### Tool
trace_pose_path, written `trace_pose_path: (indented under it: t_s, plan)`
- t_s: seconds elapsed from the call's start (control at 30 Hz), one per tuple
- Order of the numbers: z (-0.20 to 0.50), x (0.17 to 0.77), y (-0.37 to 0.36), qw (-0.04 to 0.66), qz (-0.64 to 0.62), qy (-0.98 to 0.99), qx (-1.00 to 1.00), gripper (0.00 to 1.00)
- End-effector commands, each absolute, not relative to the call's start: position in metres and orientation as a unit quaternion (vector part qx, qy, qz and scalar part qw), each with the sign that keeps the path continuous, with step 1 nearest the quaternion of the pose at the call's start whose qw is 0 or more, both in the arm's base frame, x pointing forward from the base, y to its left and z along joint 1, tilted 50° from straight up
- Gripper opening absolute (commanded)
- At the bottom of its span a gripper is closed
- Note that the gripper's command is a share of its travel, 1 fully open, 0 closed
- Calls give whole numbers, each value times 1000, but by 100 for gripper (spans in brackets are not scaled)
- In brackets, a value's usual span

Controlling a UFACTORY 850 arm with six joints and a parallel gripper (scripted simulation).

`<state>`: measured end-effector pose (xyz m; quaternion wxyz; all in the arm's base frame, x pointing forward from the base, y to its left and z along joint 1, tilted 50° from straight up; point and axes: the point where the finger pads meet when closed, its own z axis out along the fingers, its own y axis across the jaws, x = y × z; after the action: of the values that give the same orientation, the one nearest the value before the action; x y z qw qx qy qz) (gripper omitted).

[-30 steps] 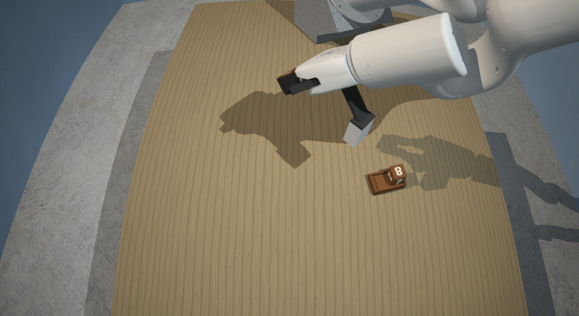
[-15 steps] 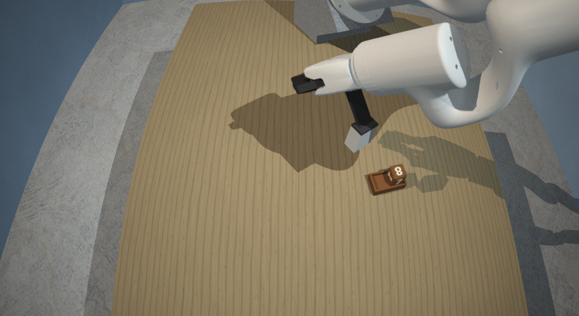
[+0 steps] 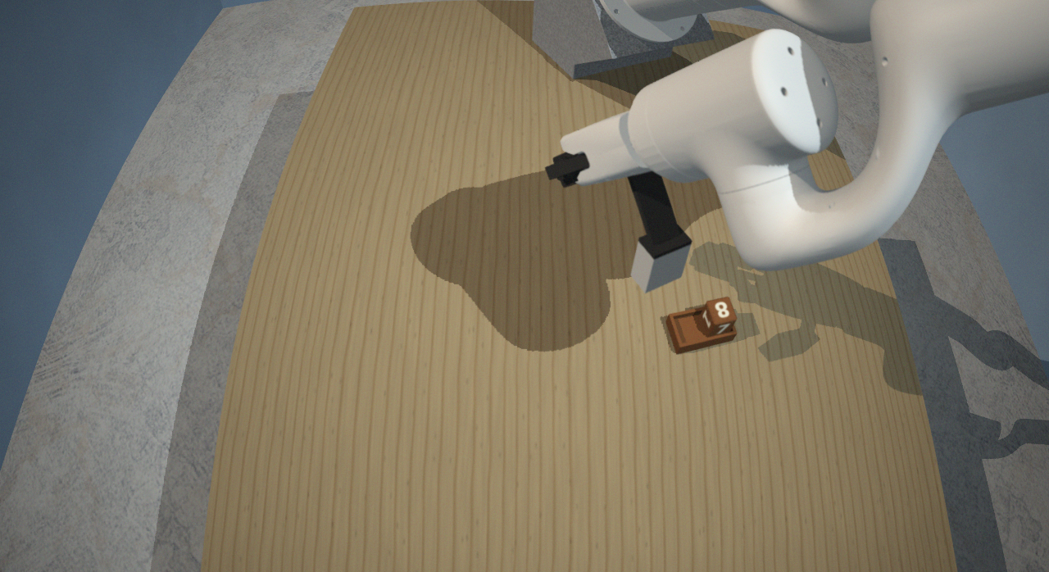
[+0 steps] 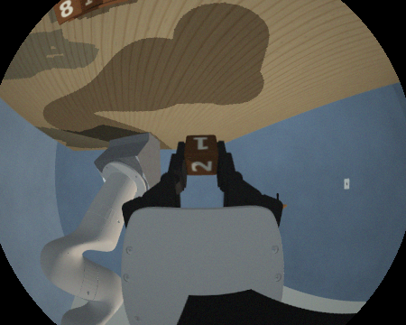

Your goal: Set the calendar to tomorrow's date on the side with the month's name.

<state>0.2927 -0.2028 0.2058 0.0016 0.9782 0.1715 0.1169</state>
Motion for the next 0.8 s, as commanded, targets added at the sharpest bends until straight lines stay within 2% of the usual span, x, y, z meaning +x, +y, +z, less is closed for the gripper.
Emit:
trace_pose_path:
  t_s: [0.0,0.13,0.43,0.77]
  plan:
    - [209,302,-191,-52,183,156,969,29]
    - [211,306,-189,-59,191,151,968,29]
    - [236,350,-172,-119,290,95,945,29]
    - [260,383,-174,-138,366,59,918,29]
